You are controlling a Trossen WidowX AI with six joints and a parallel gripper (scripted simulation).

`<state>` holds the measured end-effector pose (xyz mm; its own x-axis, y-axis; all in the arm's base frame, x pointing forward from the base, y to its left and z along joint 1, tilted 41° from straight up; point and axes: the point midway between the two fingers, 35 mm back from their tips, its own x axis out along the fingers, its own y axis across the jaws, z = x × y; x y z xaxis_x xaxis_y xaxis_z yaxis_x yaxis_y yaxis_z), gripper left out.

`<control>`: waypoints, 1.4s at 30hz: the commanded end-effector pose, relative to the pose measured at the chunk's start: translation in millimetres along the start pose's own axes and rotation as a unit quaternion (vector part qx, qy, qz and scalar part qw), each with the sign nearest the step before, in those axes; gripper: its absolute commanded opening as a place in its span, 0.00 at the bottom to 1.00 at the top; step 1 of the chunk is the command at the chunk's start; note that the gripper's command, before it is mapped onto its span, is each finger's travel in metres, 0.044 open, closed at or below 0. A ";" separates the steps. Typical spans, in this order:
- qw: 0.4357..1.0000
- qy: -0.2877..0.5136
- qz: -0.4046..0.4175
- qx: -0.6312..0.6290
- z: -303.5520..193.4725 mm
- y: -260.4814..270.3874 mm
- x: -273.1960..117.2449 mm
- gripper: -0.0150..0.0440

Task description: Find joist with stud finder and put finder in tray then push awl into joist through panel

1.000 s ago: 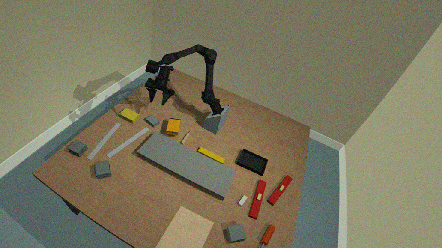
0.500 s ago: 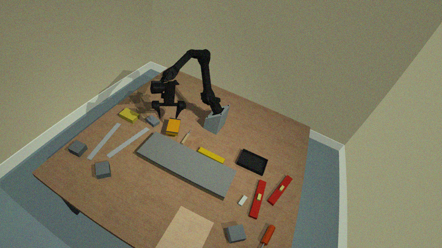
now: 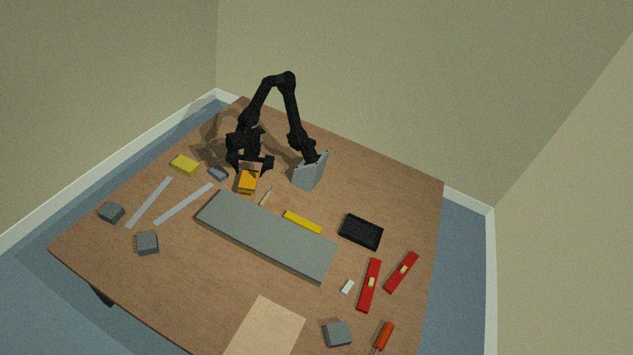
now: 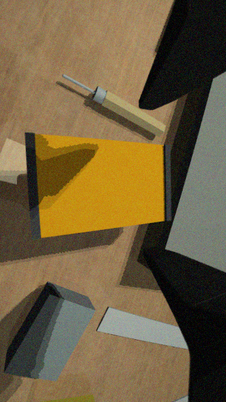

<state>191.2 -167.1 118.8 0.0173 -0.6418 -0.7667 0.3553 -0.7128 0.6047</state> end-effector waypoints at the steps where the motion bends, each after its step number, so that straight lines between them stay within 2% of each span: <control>1: 1.000 -0.005 0.000 0.002 1.6 -0.4 1.6 1.00; 10: 1.000 -0.005 0.001 0.002 8.0 2.4 2.1 1.00; 42: 1.000 -0.006 0.002 0.002 12.6 2.6 50.8 1.00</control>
<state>181.8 -203.8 89.7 0.0124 -0.6541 -0.7563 0.3427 -0.7078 0.6177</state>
